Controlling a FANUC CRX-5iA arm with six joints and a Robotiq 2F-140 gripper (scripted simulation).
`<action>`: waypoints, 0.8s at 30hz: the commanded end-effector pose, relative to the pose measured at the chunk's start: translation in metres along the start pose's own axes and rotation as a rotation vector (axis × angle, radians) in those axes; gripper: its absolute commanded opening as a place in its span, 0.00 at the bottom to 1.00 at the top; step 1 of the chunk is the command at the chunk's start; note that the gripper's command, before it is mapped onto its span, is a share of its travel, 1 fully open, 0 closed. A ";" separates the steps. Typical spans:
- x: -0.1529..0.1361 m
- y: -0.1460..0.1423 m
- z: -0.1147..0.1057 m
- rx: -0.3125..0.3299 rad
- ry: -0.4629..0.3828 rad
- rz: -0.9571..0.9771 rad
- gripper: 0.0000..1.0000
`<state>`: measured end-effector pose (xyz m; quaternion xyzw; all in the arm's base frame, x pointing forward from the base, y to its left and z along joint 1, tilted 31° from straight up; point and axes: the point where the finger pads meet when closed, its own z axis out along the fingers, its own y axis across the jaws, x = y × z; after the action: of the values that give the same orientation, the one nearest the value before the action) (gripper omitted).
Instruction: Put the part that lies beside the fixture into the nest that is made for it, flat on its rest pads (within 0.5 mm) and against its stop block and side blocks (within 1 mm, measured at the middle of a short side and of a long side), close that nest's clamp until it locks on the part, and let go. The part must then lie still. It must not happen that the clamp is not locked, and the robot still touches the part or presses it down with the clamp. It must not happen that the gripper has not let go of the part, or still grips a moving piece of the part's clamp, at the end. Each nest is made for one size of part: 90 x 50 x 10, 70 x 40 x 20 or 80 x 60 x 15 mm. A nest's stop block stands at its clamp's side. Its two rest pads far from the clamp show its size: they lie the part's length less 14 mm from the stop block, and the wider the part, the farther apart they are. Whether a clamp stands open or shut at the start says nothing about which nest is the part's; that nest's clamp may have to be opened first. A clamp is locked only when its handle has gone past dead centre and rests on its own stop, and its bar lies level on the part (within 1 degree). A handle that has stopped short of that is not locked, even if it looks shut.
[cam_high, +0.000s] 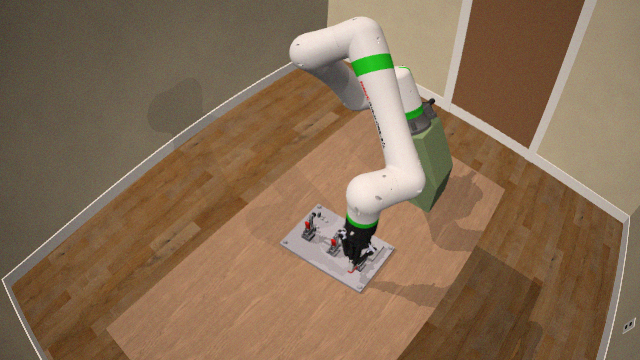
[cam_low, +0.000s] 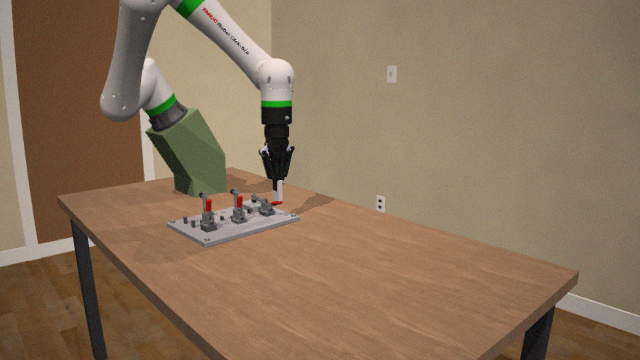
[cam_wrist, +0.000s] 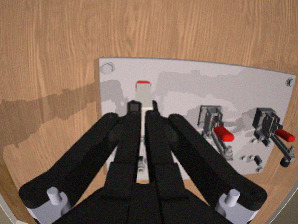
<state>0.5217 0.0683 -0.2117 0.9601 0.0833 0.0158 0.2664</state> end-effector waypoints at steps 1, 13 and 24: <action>0.000 0.000 0.001 0.000 0.000 0.000 0.00; 0.000 0.000 0.001 0.000 0.000 0.000 0.00; 0.000 0.000 0.003 0.000 0.000 0.000 0.00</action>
<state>0.5219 0.0667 -0.2144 0.9601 0.0833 0.0158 0.2664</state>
